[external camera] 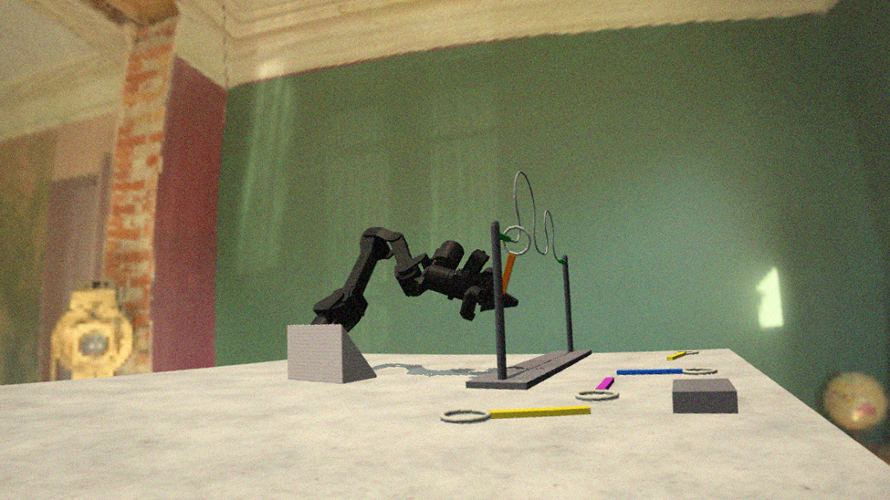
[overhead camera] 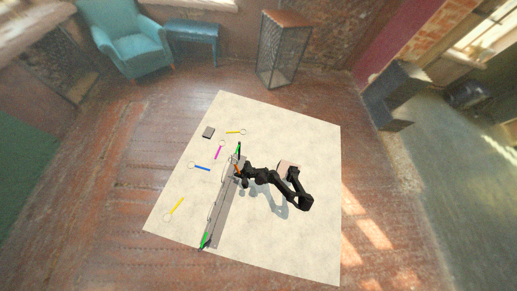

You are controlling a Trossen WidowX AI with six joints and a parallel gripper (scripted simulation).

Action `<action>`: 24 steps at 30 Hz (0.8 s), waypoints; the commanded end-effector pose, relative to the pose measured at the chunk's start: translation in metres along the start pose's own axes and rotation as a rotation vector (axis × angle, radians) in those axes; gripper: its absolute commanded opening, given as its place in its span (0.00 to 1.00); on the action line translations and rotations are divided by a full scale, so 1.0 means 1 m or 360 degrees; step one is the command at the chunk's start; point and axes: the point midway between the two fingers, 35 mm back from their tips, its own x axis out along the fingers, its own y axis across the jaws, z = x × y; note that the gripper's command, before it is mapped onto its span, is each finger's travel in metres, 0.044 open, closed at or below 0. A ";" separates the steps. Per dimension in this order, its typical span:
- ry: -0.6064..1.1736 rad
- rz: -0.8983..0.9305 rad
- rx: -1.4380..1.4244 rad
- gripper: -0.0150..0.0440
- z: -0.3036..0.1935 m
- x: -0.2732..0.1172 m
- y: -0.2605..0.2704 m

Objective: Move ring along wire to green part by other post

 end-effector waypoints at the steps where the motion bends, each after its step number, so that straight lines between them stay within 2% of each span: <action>1: 0.0022 -0.0058 -0.0103 0.00 -0.001 -0.002 -0.015; 24: 0.0063 -0.0202 -0.0425 0.00 0.010 -0.013 -0.063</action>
